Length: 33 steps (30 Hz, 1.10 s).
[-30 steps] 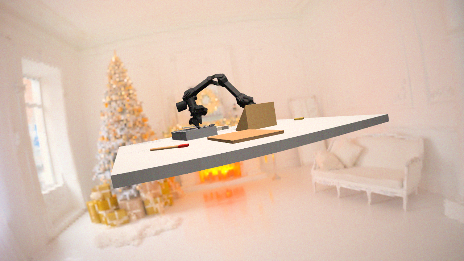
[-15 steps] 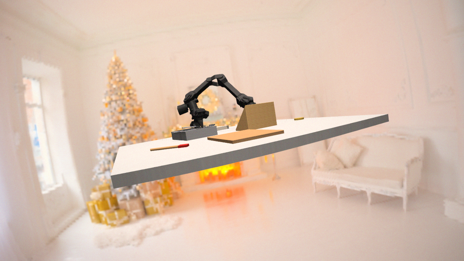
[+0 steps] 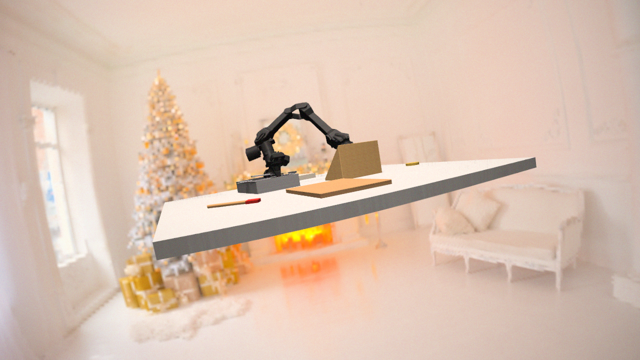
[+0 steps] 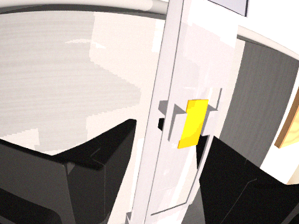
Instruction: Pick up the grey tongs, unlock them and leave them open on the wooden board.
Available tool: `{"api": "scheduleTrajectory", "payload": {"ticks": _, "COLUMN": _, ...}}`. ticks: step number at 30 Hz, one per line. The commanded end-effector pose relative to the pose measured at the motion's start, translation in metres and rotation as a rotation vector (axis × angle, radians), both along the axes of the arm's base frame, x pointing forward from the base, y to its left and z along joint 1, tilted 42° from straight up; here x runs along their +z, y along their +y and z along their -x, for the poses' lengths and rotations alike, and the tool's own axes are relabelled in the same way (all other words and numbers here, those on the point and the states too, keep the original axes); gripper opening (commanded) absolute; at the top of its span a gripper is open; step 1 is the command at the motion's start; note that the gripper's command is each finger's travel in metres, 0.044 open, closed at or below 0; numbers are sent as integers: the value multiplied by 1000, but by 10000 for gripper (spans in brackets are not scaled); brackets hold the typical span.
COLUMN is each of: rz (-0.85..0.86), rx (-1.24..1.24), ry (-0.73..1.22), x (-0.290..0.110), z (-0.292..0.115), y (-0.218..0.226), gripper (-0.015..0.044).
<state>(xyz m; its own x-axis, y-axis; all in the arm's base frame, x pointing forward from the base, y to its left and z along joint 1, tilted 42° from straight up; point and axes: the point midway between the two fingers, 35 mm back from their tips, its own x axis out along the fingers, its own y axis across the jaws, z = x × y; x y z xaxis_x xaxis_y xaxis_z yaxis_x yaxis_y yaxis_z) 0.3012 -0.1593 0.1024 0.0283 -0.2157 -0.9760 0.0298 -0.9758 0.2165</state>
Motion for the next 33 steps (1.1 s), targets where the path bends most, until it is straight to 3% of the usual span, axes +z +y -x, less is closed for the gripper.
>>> {"api": "scheduleTrajectory", "payload": {"ticks": 1, "rz": 0, "rx": 0, "ry": 0, "x": 1, "z": 0, "y": 0, "gripper": 76}}
{"api": "scheduleTrajectory", "payload": {"ticks": 8, "rz": 0, "rx": 0, "ry": 0, "x": 1, "z": 0, "y": 0, "gripper": 30}}
{"api": "scheduleTrajectory", "payload": {"ticks": 15, "rz": -1, "rx": 0, "ry": 0, "x": 7, "z": 0, "y": 6, "gripper": -150}}
{"api": "scheduleTrajectory", "payload": {"ticks": 21, "rz": -10, "rx": 5, "ry": 1, "x": 55, "z": 3, "y": 49, "gripper": -150}}
{"api": "scheduleTrajectory", "payload": {"ticks": 33, "rz": 18, "rx": 5, "ry": 4, "x": 56, "z": 3, "y": 50, "gripper": -150}}
